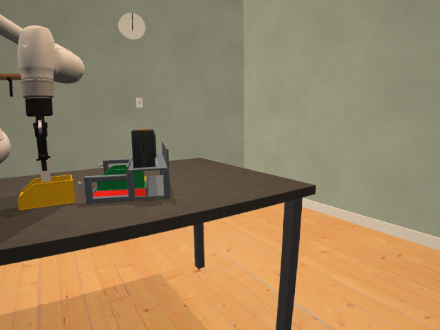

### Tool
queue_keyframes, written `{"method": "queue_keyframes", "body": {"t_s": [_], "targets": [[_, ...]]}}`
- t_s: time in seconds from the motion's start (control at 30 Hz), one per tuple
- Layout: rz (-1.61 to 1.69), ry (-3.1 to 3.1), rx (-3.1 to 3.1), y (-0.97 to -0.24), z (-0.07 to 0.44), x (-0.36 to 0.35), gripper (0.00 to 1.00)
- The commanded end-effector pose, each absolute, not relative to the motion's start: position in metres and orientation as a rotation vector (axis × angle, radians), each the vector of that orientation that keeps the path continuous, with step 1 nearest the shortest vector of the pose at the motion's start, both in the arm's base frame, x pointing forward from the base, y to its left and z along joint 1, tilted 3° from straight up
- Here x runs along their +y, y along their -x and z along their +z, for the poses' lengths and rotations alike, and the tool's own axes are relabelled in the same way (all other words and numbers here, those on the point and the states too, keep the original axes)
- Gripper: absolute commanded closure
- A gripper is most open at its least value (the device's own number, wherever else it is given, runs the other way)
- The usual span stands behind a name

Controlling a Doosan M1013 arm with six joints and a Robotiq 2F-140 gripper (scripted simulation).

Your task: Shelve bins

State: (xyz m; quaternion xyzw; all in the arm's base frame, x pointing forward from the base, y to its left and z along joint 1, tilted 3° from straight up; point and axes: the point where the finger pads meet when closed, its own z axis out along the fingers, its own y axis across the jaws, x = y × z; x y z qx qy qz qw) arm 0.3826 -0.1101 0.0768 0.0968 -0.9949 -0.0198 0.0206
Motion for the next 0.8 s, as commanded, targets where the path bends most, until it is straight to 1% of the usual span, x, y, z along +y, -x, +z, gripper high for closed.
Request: {"method": "queue_keyframes", "body": {"t_s": [0.0,0.77], "targets": [[-0.062,-0.300,-3.085,-0.383,0.074,-0.110,0.76],[-0.062,-0.300,-3.085,-0.381,0.050,-0.109,0.76]]}}
